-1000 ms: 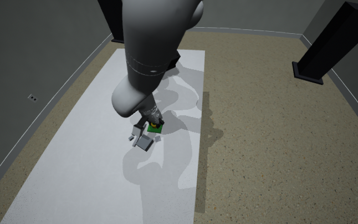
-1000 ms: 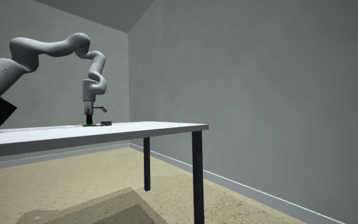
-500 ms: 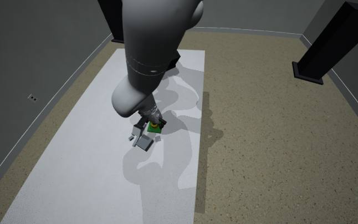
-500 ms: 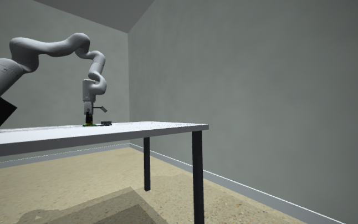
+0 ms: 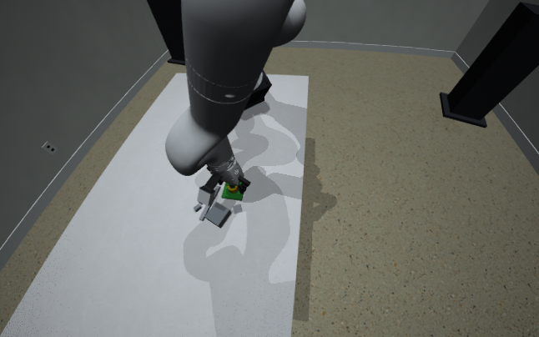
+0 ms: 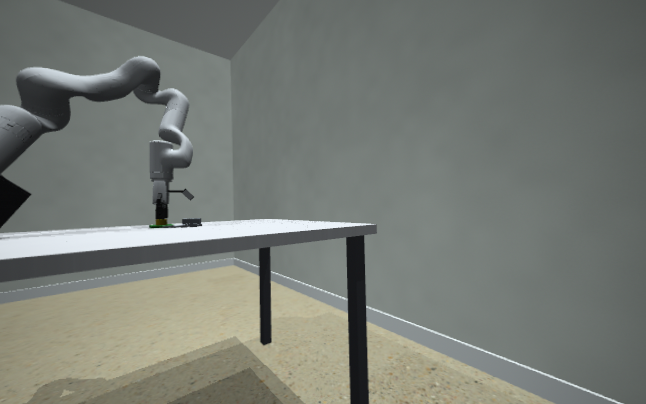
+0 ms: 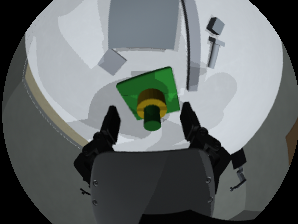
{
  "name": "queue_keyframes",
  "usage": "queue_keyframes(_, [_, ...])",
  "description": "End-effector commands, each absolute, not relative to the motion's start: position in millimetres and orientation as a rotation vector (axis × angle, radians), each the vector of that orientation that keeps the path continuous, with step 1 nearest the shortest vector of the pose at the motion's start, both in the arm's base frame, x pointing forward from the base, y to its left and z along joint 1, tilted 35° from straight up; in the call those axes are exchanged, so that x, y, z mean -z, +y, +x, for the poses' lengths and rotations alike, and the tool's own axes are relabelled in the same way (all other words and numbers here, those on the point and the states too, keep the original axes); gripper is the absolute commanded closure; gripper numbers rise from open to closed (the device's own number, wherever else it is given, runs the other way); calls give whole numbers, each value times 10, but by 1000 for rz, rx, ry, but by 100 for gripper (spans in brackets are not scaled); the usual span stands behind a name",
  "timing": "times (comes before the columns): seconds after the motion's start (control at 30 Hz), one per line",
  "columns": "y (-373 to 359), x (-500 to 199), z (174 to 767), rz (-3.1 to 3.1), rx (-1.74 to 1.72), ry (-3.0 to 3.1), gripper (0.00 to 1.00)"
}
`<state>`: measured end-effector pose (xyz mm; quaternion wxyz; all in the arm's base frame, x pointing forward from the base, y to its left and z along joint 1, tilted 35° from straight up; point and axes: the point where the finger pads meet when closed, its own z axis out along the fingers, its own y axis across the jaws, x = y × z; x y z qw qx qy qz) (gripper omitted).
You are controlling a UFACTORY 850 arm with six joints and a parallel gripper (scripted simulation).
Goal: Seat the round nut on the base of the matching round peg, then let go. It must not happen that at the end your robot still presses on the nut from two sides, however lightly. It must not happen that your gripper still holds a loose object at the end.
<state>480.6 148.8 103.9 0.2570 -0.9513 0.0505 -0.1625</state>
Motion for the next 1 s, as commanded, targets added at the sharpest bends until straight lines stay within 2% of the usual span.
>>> queue_keyframes(0.0, [1390, -1291, 4761, -2565, 440, 136, 0])
queue_keyframes(0.4, [865, -2152, 4358, -2572, 444, 136, 0])
queue_keyframes(0.97, [782, -2244, 4282, -2583, 446, 138, 0])
